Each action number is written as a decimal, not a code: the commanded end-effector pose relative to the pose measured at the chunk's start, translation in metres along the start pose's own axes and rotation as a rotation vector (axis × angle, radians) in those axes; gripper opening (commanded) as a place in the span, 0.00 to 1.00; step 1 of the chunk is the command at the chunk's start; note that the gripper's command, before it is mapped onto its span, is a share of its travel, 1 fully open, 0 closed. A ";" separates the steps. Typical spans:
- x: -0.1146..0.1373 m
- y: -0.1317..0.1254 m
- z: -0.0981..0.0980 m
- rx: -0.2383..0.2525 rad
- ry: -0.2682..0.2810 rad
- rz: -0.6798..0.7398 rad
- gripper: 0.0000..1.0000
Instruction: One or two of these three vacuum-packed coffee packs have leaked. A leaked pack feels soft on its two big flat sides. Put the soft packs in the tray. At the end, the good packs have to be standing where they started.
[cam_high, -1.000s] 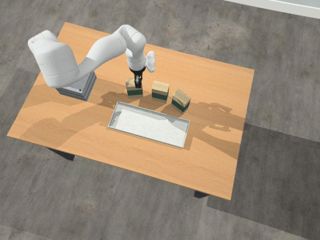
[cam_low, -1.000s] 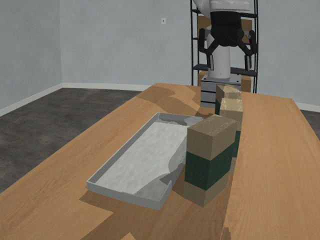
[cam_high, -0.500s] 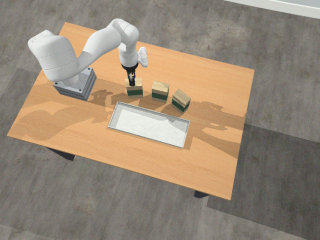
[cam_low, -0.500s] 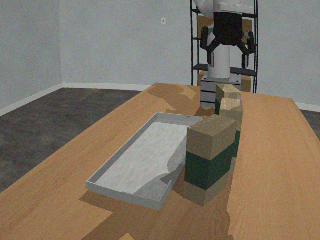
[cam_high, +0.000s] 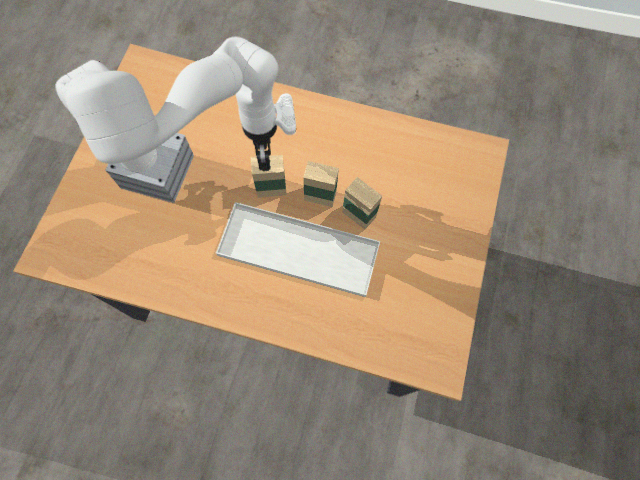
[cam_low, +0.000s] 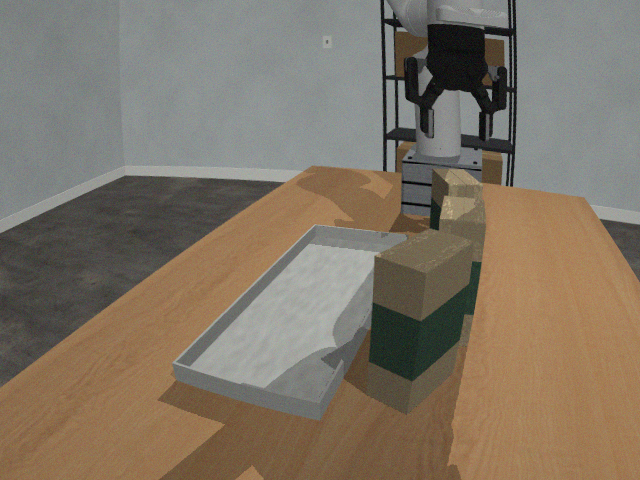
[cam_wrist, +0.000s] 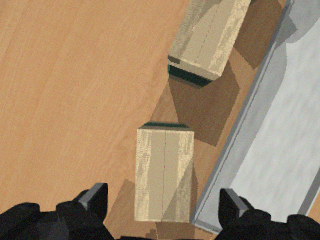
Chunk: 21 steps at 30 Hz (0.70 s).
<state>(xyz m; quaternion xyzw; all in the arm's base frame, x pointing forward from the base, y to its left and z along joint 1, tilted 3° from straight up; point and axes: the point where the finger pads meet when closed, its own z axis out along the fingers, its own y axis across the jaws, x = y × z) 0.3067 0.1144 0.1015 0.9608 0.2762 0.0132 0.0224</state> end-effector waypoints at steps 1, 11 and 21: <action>0.000 0.000 0.000 -0.001 0.001 0.000 0.81; 0.000 0.000 0.000 -0.001 0.001 0.000 0.81; 0.001 0.000 0.030 0.000 0.001 0.000 0.81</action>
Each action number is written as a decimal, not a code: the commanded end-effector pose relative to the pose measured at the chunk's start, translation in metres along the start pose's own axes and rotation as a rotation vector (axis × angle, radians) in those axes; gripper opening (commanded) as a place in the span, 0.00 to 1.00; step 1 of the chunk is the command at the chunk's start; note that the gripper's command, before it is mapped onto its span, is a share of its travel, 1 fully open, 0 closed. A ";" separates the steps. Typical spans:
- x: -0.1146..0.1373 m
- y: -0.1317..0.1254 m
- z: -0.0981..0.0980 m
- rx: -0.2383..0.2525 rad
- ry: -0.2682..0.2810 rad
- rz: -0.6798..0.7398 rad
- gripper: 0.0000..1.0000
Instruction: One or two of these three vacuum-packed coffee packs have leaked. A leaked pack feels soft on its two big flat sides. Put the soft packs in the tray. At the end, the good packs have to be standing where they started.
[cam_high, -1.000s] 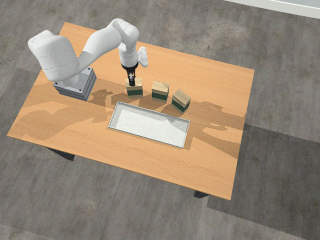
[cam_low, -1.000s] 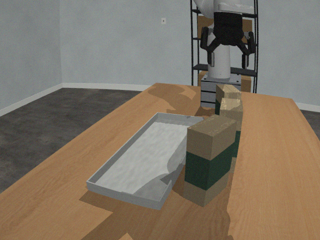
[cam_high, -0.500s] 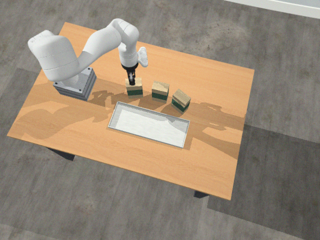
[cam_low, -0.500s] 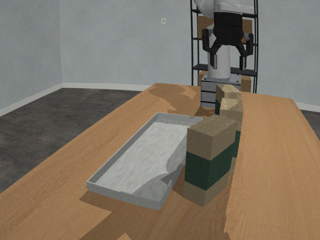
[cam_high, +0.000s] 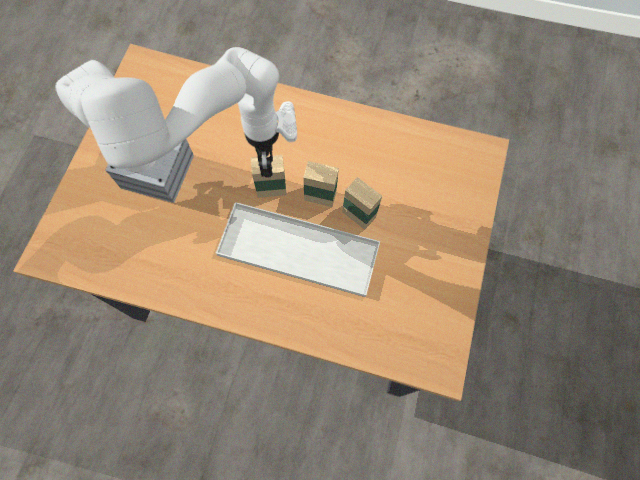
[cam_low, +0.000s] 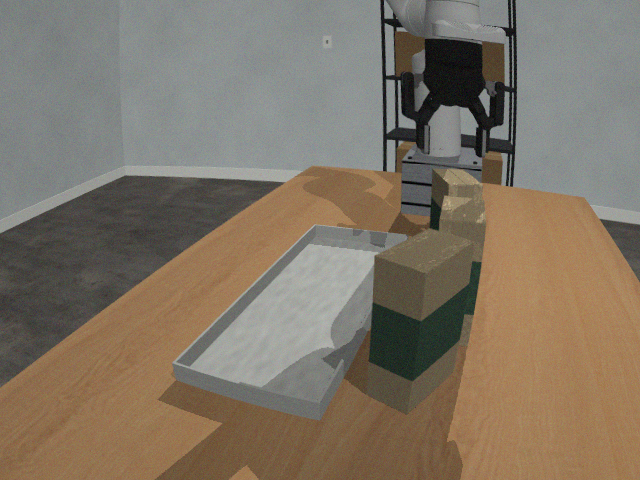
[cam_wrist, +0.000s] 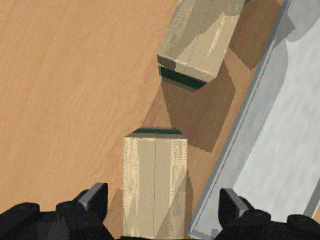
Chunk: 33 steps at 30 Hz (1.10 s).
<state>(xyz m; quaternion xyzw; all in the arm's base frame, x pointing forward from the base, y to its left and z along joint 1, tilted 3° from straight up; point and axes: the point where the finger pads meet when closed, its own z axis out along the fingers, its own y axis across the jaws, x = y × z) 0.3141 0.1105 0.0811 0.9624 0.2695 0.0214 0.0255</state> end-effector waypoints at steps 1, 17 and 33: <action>-0.003 -0.007 0.012 0.011 -0.012 -0.014 0.81; -0.003 -0.007 0.017 0.011 -0.012 -0.014 0.81; -0.003 -0.007 0.017 0.011 -0.012 -0.014 0.81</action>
